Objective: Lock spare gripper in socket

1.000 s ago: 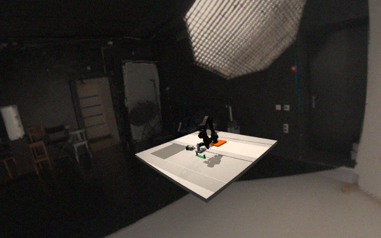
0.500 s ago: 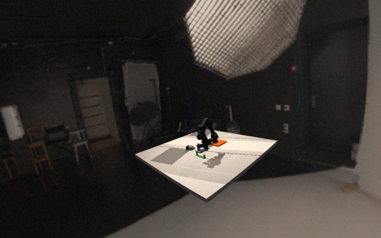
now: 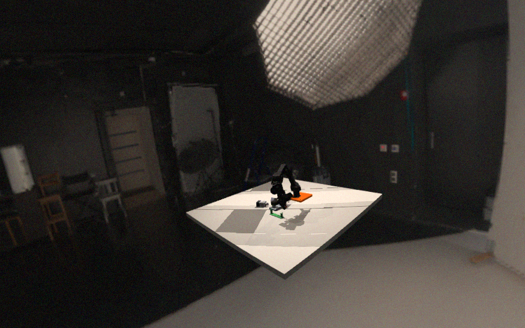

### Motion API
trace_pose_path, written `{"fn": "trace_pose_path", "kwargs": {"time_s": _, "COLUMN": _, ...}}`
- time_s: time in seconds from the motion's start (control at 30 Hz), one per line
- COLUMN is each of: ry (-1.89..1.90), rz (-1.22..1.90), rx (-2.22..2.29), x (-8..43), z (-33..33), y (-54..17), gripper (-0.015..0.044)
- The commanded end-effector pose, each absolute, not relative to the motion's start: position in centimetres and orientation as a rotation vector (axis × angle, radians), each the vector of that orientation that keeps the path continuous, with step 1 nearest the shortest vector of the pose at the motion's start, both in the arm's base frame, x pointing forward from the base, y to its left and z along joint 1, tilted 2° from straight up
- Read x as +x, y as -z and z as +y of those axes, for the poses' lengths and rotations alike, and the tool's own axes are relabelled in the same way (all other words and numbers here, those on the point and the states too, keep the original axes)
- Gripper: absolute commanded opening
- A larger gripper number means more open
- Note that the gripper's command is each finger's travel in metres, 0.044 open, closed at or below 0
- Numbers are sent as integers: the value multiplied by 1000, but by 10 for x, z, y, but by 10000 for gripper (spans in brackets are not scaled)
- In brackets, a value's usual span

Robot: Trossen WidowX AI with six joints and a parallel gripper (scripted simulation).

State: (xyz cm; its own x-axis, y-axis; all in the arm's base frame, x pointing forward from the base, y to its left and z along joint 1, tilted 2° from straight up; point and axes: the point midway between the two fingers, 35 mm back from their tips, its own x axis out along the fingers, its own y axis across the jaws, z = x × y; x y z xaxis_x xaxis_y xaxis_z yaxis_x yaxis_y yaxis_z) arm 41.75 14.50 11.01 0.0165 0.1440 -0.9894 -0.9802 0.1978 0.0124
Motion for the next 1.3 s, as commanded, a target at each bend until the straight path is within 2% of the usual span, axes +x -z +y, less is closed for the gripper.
{"fn": "trace_pose_path", "kwargs": {"time_s": 0.0, "ry": -1124, "rz": 1195, "rx": -954, "x": 416, "z": 144, "y": -103, "gripper": 0}}
{"fn": "trace_pose_path", "kwargs": {"time_s": 1.27, "ry": -1113, "rz": 1168, "rx": -962, "x": 418, "z": 142, "y": -51, "gripper": 0}}
